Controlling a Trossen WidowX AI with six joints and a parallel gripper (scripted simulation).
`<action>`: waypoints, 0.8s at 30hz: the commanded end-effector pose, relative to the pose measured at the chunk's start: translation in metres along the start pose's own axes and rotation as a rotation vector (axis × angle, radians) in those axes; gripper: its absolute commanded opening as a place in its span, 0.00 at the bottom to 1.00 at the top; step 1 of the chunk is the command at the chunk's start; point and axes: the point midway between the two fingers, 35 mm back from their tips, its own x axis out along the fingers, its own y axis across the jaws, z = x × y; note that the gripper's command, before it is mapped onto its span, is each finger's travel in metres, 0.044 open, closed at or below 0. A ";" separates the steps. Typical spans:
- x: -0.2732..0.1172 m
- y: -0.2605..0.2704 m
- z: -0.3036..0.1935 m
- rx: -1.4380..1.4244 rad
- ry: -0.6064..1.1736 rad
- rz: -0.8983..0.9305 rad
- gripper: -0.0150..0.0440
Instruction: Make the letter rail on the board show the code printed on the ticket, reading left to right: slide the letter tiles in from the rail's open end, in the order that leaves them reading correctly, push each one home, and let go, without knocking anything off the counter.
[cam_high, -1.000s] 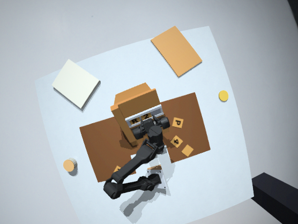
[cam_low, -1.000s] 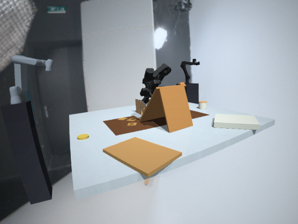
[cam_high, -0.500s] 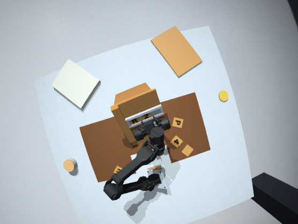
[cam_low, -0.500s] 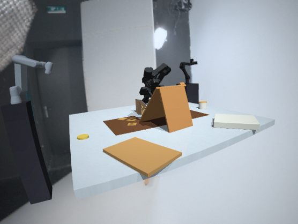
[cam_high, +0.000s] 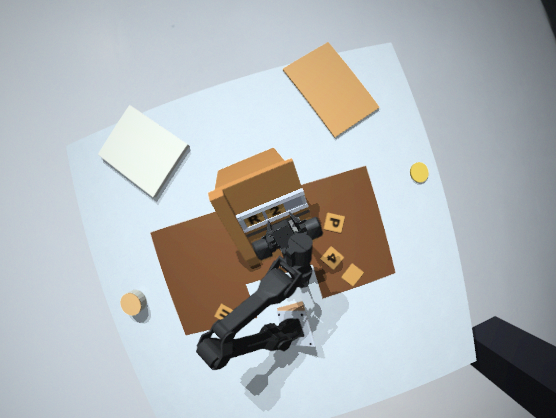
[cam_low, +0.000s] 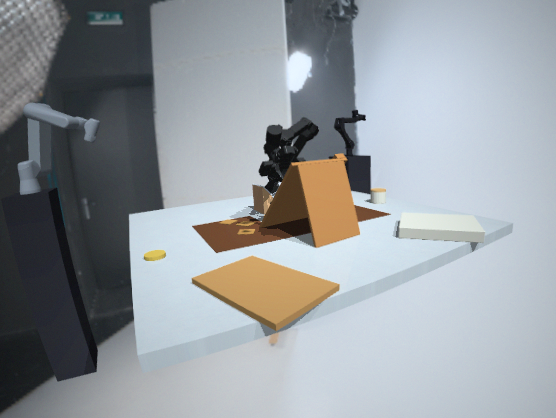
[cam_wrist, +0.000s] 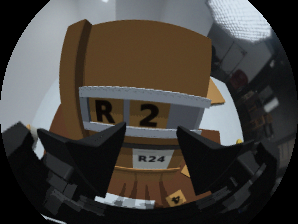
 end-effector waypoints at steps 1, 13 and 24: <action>-0.003 0.000 0.001 -0.005 -0.004 0.001 0.75; -0.009 0.000 -0.001 -0.005 -0.003 0.001 0.75; -0.013 0.000 -0.001 -0.005 -0.003 0.001 0.75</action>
